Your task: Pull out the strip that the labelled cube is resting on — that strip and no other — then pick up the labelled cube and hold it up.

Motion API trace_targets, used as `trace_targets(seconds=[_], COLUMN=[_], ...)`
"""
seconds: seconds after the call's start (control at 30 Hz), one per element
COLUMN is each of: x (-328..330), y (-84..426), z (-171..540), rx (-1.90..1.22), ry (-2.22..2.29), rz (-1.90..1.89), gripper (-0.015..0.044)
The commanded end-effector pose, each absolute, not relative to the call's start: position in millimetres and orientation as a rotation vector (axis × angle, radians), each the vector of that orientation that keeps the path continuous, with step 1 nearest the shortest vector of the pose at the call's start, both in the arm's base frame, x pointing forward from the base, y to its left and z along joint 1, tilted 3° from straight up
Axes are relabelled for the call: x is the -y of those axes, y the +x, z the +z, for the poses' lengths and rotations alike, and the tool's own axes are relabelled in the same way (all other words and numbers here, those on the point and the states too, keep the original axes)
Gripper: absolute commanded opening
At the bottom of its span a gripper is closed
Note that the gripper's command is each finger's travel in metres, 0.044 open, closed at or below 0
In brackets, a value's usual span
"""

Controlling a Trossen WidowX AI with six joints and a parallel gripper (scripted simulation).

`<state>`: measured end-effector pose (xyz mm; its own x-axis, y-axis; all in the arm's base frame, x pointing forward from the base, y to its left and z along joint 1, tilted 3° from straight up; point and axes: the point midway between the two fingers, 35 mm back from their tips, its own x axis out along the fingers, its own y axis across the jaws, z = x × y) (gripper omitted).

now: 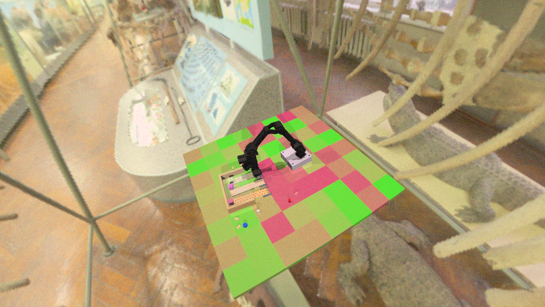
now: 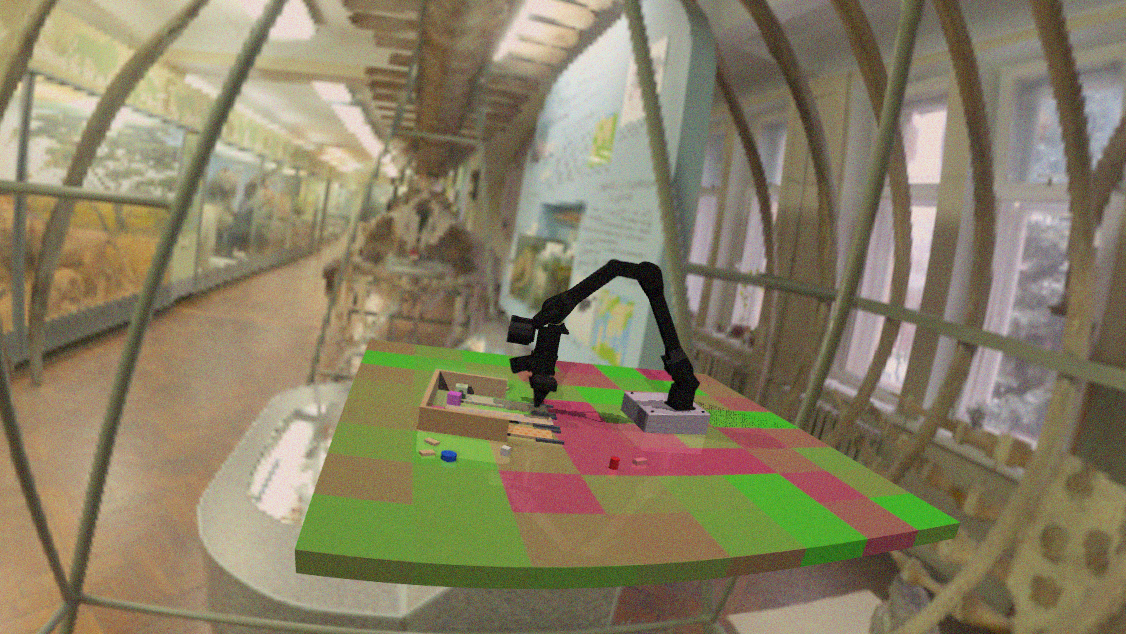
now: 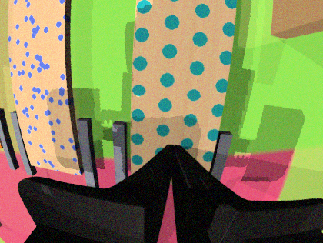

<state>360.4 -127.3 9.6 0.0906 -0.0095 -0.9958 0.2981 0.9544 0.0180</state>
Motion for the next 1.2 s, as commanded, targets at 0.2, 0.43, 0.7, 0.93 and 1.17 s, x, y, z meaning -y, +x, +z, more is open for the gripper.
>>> trace_targets(seconds=[0.2, 0.43, 0.7, 0.93, 1.17], x=[120.5, 117.4, 113.9, 110.7, 107.5], y=[339.8, 330.0, 319.0, 308.7, 298.8], z=[3.2, 1.9, 0.4, -0.9, -2.0], rx=[-1.483, -1.484, -1.485, -1.486, -1.487], ry=[0.243, 0.243, 0.243, 0.243, 0.244], rz=[-0.226, -0.226, -0.226, -0.226, -0.226], gripper=[0.0, 0.0, 0.0, 0.0, 0.0])
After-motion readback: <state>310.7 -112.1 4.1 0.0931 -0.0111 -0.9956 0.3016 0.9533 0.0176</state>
